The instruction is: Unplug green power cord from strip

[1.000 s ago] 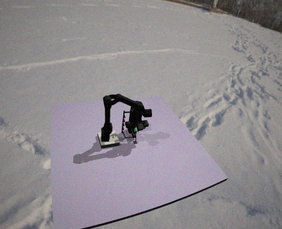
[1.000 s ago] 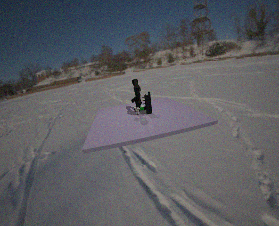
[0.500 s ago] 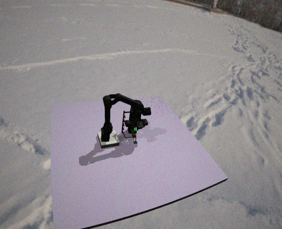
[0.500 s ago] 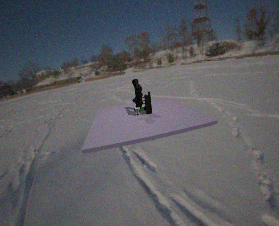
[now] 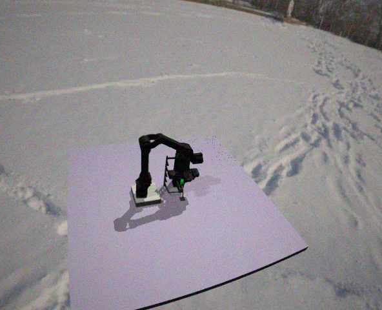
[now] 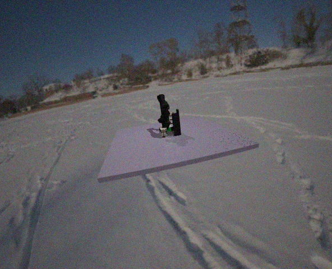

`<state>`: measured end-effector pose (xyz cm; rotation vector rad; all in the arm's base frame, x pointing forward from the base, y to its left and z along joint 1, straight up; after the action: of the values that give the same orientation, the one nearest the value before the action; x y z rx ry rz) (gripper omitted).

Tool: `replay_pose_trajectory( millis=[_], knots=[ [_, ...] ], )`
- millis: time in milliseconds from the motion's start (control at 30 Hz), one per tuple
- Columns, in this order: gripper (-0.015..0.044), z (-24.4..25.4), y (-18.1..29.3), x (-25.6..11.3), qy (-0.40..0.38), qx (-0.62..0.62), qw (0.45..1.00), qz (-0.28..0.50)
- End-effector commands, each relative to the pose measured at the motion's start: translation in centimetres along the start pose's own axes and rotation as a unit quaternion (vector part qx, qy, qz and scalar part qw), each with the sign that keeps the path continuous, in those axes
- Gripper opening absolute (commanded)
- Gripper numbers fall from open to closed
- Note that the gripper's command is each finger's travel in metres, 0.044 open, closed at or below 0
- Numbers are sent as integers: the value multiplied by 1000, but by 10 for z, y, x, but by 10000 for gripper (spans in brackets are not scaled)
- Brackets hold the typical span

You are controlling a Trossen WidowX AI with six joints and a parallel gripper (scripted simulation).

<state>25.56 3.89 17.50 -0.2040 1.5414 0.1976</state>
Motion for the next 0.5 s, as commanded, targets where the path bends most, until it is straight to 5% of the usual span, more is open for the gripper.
replay_pose_trajectory(
  millis=[0, 467],
  knots=[
    [35, 0, 0, -1, -1, -1, 1000, 0],
    [0, 0, -10, 0, -1, 0, 1000, 0]
  ],
)
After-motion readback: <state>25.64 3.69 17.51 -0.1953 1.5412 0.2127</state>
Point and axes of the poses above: the point midway between the two fingers, 35 mm back from their tips, its own x axis out along the fingers, its own z axis across the jaws, y = z × x, the point moved 9 cm from there along -x, back along the fingers, and after that the axes turned 9 degrees about -x, right-handed, at the moved point
